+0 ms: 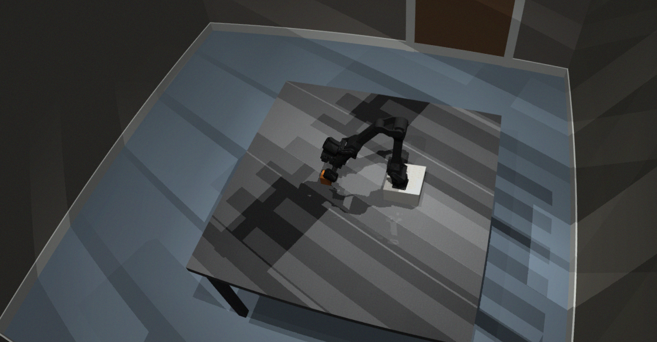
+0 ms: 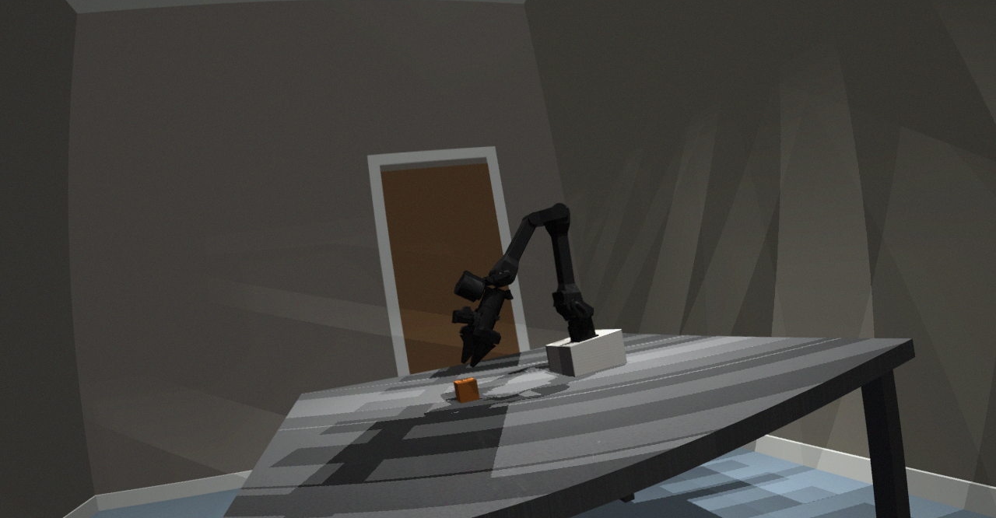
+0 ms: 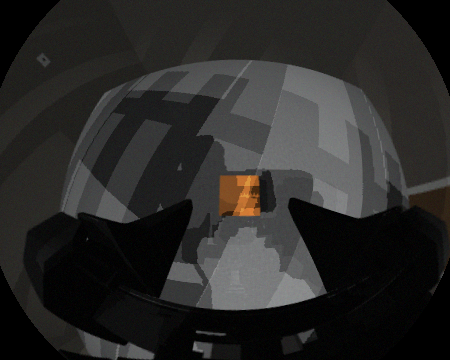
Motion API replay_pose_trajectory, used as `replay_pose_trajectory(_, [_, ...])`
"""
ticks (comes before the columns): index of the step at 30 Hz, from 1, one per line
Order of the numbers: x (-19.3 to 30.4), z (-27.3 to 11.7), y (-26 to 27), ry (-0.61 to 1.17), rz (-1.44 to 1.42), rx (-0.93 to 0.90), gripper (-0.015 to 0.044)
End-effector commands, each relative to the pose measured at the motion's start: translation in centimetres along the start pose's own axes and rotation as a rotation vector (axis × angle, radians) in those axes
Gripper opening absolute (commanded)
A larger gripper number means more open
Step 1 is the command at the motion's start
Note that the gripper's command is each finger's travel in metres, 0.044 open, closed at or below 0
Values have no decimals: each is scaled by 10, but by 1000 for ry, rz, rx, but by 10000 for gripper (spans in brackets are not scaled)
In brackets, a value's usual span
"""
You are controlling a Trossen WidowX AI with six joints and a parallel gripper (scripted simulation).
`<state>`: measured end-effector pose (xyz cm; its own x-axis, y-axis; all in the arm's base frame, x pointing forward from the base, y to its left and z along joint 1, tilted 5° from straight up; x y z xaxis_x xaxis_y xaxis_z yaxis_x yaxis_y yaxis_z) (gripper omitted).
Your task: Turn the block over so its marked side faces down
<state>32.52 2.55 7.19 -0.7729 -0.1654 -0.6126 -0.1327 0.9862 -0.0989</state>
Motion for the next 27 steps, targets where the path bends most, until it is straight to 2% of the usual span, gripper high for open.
replay_pose_trajectory(1, [-1, -12, -1, 28, 7, 1, 440])
replay_pose_trajectory(5, [-7, -10, -2, 80, 6, -5, 440])
replay_pose_trajectory(18, [-48, -10, -7, 526, 7, -54, 440])
replay_pose_trajectory(27, [-49, -10, -7, 550, 8, -56, 440])
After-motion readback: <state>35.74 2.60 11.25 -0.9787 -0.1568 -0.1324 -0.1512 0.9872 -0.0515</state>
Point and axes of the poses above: the point midway between the two fingers, 35 mm back from their tips, its own z axis out along the fingers, its own y axis across the jaws, x = y × z, the point moved 1 cm from there along -z, back along the fingers, and after that the axes turned 6 degrees about -z, right-handed, at the moved point
